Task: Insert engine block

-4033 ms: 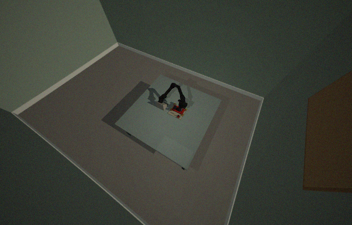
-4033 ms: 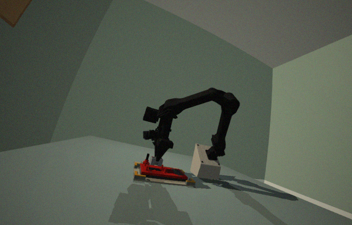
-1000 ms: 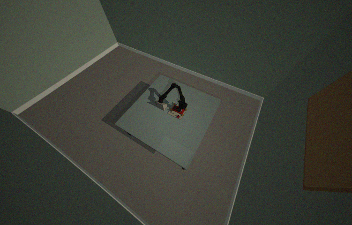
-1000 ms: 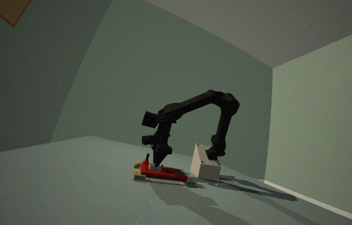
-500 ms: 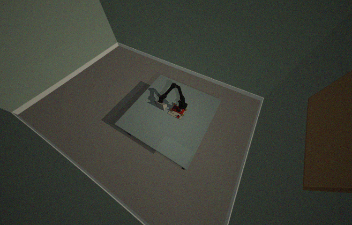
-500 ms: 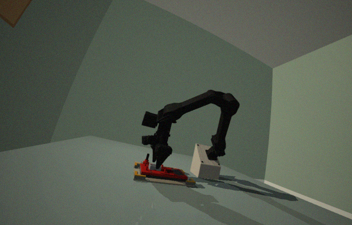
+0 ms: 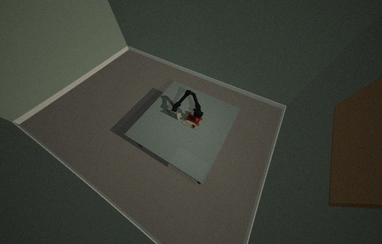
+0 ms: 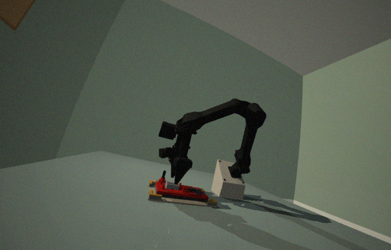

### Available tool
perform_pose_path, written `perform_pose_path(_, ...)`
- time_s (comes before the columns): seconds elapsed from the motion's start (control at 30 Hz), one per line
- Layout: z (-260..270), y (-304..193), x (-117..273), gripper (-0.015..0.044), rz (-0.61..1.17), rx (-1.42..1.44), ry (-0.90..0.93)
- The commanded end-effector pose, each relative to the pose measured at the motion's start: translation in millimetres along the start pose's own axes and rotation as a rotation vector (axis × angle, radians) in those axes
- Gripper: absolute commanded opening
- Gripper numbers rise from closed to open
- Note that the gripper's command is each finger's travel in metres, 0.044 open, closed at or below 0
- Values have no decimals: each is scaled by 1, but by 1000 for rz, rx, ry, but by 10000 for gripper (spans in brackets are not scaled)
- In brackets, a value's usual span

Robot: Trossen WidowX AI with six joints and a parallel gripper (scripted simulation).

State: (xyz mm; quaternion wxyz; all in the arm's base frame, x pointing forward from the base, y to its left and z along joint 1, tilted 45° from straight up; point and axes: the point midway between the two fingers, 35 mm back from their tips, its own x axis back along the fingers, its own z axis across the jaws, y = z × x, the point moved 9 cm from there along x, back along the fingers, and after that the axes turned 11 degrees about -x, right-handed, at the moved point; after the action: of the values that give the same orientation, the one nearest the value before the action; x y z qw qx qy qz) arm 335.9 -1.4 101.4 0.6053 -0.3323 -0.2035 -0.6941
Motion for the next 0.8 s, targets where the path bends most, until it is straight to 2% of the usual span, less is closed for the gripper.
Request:
perform_pose_path(0.0,1,1,2,361,-5,9,3)
perform_pose_path(0.47,1,1,2,0,-5,9,3)
perform_pose_path(0.77,1,1,2,0,-5,9,3)
